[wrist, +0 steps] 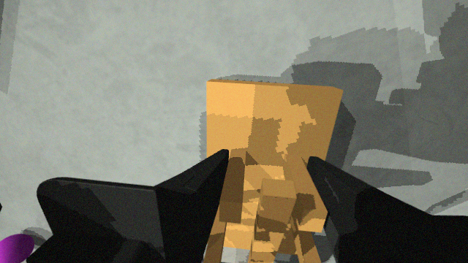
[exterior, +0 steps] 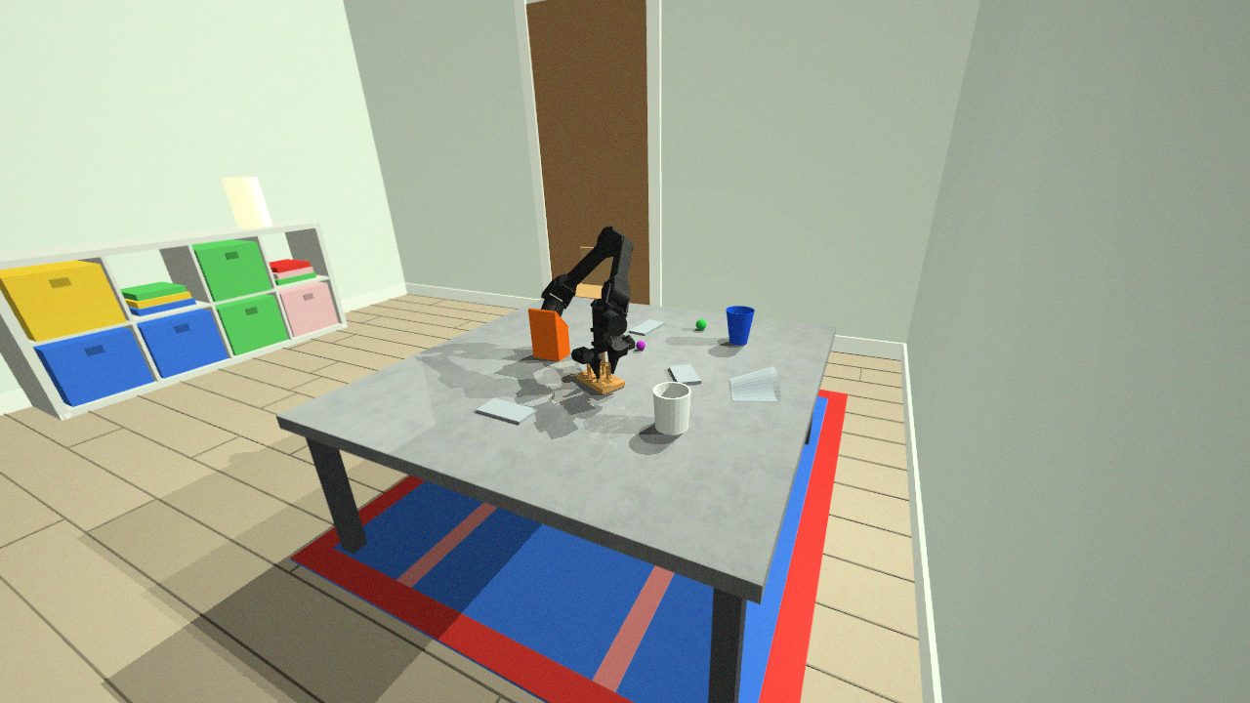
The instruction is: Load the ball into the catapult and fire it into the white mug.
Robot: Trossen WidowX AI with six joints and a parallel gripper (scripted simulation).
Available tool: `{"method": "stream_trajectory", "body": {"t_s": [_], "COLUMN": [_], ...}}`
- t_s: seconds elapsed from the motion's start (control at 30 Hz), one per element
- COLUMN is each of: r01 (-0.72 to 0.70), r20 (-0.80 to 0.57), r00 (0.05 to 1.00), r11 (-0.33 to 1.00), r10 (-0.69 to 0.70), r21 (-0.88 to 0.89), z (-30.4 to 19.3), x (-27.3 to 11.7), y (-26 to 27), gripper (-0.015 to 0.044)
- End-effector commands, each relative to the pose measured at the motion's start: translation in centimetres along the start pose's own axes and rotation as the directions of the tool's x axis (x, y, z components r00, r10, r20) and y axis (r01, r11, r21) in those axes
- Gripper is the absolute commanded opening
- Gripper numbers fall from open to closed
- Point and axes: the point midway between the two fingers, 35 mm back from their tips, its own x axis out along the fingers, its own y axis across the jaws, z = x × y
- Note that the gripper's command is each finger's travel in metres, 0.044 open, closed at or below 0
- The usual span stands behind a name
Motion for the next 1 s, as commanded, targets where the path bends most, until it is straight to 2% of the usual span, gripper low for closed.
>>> {"method": "stream_trajectory", "body": {"t_s": [0.0,0.4,0.47,0.53,0.67,0.87,0.97], "r01": [0.0,0.0,0.002,0.005,0.005,-0.002,0.001], "r20": [0.001,0.001,0.002,0.003,0.002,0.011,0.021], "r00": [1.0,1.0,1.0,1.0,1.0,1.0,1.0], "r11": [1.0,1.0,1.0,1.0,1.0,1.0,1.0], "r10": [0.0,0.0,-0.002,-0.005,-0.005,0.002,-0.001], "r21": [-0.001,-0.001,-0.001,0.0,0.001,0.012,0.009], "z": [0.0,0.0,0.2,0.5,0.1,0.4,0.4], "x": [-0.1,-0.1,-1.1,-4.1,-9.8,-8.8,-11.0], "y": [0.0,0.0,0.0,-0.1,-0.2,-0.4,-0.4], "gripper": [0.0026,0.0341,0.0394,0.044,0.044,0.044,0.044]}}
